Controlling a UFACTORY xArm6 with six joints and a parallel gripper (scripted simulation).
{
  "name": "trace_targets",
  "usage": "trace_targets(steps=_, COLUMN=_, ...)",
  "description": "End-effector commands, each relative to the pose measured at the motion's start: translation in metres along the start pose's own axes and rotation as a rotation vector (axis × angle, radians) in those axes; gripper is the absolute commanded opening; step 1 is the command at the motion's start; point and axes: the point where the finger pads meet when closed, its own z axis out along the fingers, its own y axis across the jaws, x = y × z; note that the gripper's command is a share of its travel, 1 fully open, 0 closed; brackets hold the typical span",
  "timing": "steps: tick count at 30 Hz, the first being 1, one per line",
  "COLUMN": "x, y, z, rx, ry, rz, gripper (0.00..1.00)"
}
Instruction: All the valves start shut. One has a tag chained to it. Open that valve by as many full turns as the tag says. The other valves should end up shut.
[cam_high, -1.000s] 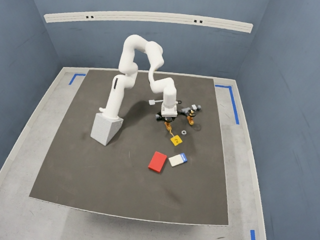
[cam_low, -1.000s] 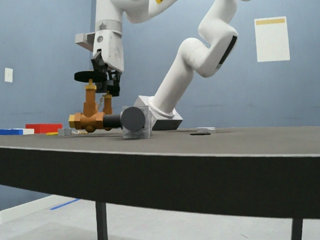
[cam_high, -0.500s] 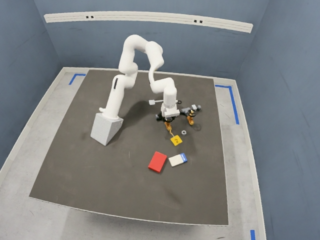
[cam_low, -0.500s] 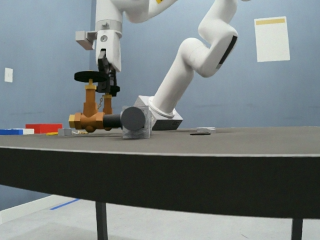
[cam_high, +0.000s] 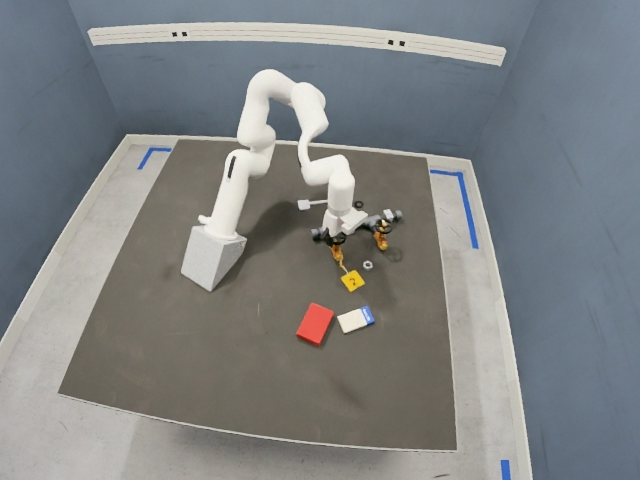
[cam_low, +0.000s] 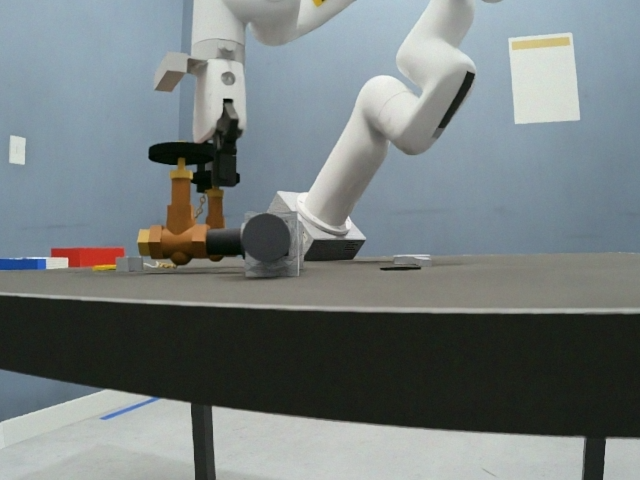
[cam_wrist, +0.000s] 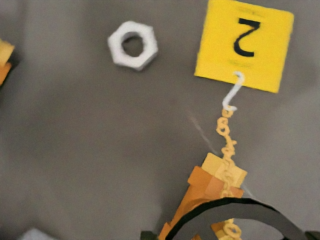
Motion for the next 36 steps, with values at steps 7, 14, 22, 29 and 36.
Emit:
trace_targets(steps=7, x=0.0012, y=-0.0003, z=-0.0013, rx=0.01, ry=0.01, rz=-0.513, gripper=0.0)
trace_targets(steps=14, x=0.0012, y=-0.0003, z=-0.0013, rx=-0.002, ry=0.01, rz=-0.821, gripper=0.0)
trace_targets(steps=22, x=0.0012, y=-0.0003, z=-0.0013, rx=-0.011, ry=0.007, rz=-1.164, gripper=0.0)
trace_targets(steps=29, x=0.0012, y=-0.0003, z=-0.0013, rx=-0.018, ry=0.005, rz=-1.45, gripper=0.0)
trace_targets(steps=36, x=0.0012, y=-0.0003, z=-0.0013, rx=-0.019, ry=0.004, rz=-1.714, gripper=0.0)
